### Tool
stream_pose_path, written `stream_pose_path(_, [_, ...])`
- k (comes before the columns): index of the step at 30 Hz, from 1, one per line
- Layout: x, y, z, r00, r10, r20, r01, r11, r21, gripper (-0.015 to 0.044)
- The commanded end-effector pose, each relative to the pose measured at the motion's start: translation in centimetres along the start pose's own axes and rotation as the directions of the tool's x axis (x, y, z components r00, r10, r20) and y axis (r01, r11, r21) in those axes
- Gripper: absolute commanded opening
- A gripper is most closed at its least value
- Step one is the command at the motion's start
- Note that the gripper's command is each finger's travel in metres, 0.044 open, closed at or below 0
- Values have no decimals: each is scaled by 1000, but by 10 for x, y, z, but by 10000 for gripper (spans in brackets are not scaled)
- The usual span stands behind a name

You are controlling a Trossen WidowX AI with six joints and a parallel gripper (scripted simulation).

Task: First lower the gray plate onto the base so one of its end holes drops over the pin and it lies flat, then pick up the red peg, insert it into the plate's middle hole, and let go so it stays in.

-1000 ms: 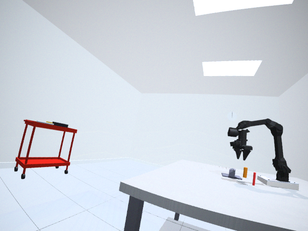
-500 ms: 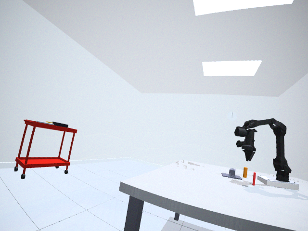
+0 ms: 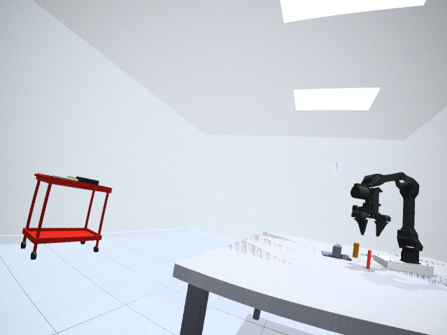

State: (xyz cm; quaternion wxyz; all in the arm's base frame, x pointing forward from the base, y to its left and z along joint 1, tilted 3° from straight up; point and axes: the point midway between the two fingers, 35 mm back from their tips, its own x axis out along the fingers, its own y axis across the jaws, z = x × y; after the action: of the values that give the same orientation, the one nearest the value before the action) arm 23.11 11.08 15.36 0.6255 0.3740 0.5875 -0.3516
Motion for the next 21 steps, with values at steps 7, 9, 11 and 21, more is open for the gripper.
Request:
stream_pose_path(7, [32, -3, -5, 1000, 0, 6, 0, 1000, 31, 440])
stream_pose_path(9, [32, -3, -5, 1000, 0, 6, 0, 1000, 31, 440])
stream_pose_path(11, [37, -3, -4, 1000, 0, 6, 0, 1000, 31, 440])
stream_pose_path(21, [53, -2, -3, 1000, 0, 6, 0, 1000, 31, 440])
